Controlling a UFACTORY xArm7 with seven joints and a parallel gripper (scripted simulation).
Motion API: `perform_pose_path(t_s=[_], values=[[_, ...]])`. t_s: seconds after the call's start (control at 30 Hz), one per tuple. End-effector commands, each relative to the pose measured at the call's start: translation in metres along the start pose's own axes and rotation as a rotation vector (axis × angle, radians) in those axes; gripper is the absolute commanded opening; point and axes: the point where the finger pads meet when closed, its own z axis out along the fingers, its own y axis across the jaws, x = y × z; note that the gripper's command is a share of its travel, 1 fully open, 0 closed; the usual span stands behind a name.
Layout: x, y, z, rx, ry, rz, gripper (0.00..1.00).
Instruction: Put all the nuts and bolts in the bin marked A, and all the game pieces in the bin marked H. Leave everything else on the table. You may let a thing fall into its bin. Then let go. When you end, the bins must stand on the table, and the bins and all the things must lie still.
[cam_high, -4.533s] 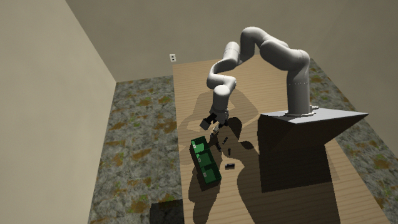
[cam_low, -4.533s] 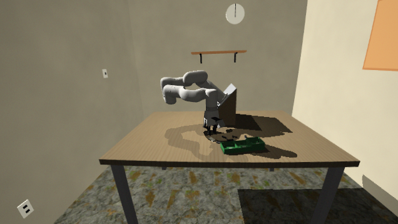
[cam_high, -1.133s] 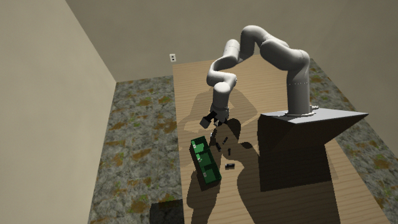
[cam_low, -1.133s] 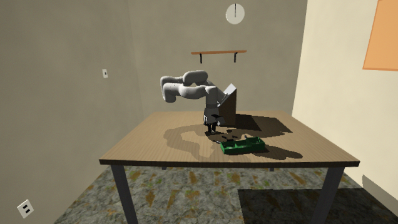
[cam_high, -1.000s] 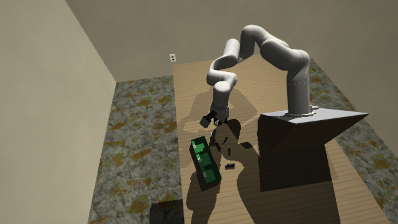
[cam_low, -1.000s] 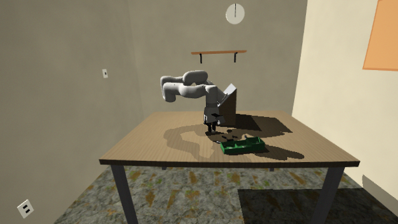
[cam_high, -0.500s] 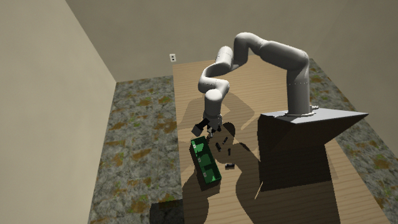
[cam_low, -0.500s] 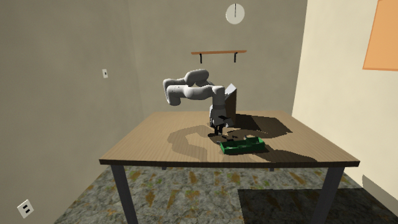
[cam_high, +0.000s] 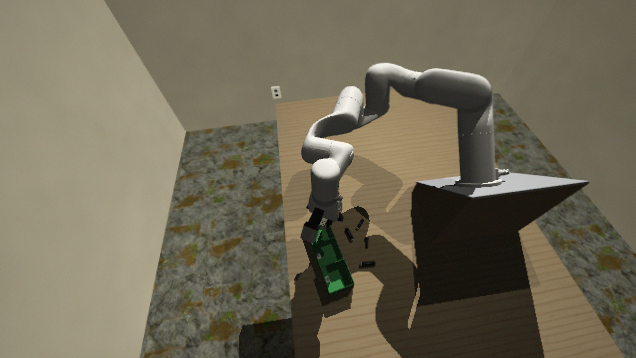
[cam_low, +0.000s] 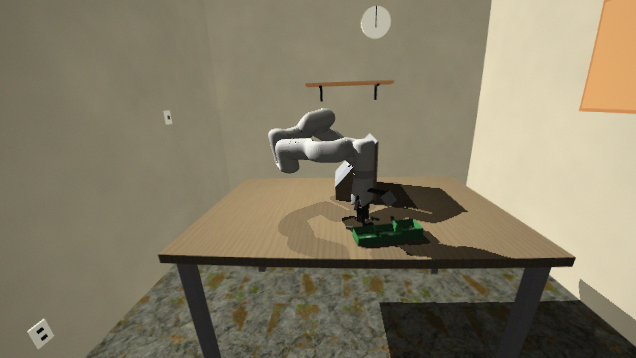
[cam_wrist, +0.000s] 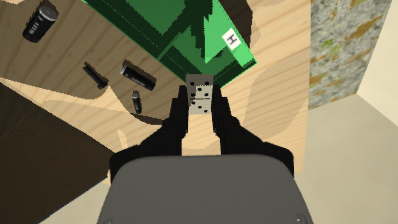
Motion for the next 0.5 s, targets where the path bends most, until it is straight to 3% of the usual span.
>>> perform_pose_path(t_s=[0.0, 0.37, 0.43, 0.47], values=[[0.0163, 0.0069, -0.0011, 0.005, -0.003, -0.157, 0.0], [0.0163, 0.0069, -0.0011, 0.005, -0.005, -0.5, 0.0], [0.0163, 0.0069, -0.0011, 0.005, -0.005, -0.5, 0.0], [0.0163, 0.0069, -0.0011, 0.008, -0.006, -0.59, 0.0]])
